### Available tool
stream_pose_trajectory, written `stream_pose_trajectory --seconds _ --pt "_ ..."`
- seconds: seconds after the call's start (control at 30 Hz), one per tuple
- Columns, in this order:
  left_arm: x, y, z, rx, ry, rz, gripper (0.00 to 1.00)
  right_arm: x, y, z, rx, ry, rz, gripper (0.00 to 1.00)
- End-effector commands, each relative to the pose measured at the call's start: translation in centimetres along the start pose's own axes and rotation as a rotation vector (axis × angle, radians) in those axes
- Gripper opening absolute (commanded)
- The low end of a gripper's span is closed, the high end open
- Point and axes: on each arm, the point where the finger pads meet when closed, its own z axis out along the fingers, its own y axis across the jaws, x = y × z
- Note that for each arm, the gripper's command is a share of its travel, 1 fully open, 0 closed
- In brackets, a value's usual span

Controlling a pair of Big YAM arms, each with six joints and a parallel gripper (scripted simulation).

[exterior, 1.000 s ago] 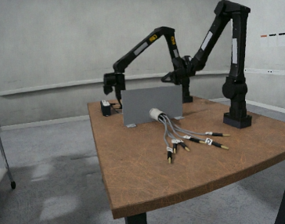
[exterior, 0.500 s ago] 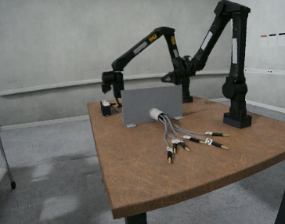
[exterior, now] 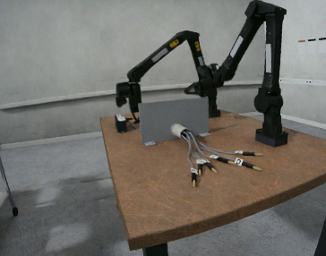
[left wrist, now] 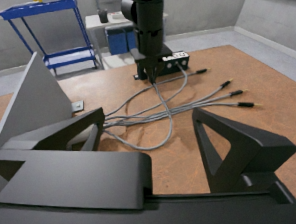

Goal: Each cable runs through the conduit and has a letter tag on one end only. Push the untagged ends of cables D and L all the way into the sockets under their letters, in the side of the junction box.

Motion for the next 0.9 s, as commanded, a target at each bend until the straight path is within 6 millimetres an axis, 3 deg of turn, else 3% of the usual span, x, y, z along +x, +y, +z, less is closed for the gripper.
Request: stream_pose_trajectory --seconds 0.0,0.03,0.2,0.43,0.87 --pt "-1.6 -1.0 0.1 0.007 -0.018 -0.045 1.0 -1.0 0.4 0.1 -0.003 -0.015 -0.008 0.06" --pt "-1.6 -1.0 0.1 0.007 -0.018 -0.045 1.0 -1.2 0.4 -0.7 -0.007 -0.031 -0.007 0.06" --pt "-1.6 -1.0 0.1 0.007 -0.018 -0.045 1.0 -1.8 1.3 -0.7 -0.005 -0.016 -0.023 0.06" --pt "-1.6 -1.0 0.1 0.007 -0.018 -0.045 1.0 -2.8 0.0 -0.8 0.0 -0.016 -0.007 0.06" --pt "-1.6 -1.0 0.1 0.007 -0.018 -0.045 1.0 -5.6 0.0 -0.7 0.0 -0.021 -0.001 0.06"
